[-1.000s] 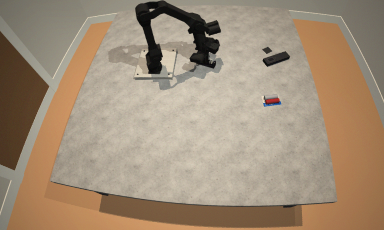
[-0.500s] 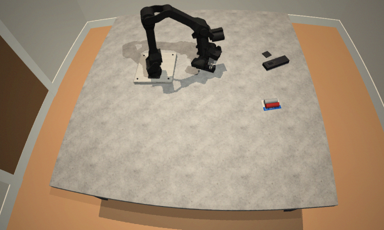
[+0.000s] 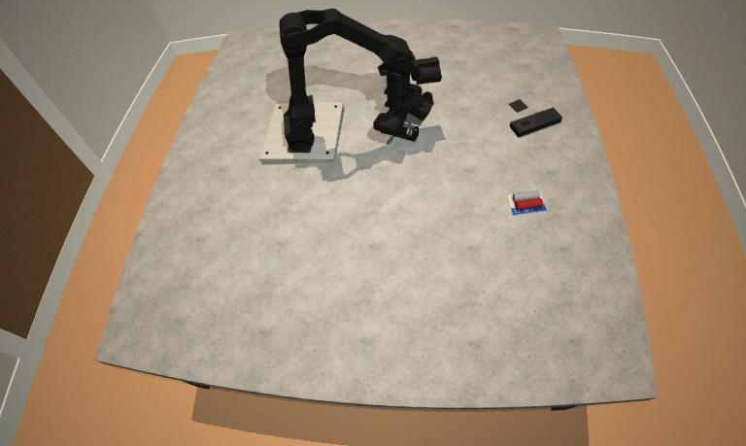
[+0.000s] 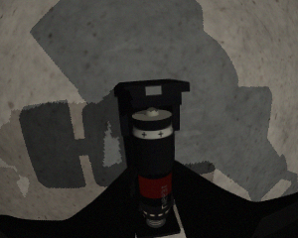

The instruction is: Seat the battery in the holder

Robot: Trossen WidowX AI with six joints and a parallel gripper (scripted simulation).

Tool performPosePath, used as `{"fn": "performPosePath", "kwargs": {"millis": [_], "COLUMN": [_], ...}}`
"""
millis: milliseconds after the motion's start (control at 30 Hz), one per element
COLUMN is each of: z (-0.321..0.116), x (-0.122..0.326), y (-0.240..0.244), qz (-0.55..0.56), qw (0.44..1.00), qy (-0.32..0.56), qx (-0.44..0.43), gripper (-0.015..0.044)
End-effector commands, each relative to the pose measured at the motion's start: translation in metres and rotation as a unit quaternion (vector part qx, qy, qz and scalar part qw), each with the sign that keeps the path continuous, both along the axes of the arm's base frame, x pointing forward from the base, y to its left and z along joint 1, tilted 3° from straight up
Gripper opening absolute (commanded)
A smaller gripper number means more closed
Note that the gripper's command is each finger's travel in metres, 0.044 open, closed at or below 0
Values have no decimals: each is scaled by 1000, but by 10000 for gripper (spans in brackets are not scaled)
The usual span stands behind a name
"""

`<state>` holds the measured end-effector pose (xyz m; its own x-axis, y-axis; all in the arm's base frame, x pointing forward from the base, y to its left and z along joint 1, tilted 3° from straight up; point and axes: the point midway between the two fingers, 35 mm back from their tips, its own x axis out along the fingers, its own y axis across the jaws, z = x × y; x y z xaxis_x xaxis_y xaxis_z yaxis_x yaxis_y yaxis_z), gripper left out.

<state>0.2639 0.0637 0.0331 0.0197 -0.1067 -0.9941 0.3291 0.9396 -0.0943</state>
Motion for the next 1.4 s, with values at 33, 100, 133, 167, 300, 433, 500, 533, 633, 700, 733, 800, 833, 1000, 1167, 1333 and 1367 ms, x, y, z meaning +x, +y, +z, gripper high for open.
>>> {"fn": "performPosePath", "kwargs": {"millis": [33,100,133,167,300,433,500,533,633,700,733,800,833,1000,1167,1333,1367], "z": [-1,-1,-1,-1,0,0,0,0,0,0,0,0,0,7,15,15,15], "x": [2,3,4,5,9,11,11,11,11,11,11,11,11,10,10,10,10], "y": [0,-1,-1,-1,-3,-3,-3,-3,-3,-3,-3,-3,-3,-3,-3,-3,-3], "qz": [3,3,3,3,2,2,2,2,2,2,2,2,2,1,-1,-1,-1], "qw": [1000,1000,1000,1000,1000,1000,1000,1000,1000,1000,1000,1000,1000,1000,1000,1000,1000], "qy": [9,10,10,10,11,13,14,14,14,14,14,14,14,13,13,13,13], "qx": [3,4,4,4,4,5,5,5,5,5,5,5,5,5,5,5,5], "gripper": [62,62,62,62,62,62,62,62,62,88,114,163,163,163,163,163,163]}}
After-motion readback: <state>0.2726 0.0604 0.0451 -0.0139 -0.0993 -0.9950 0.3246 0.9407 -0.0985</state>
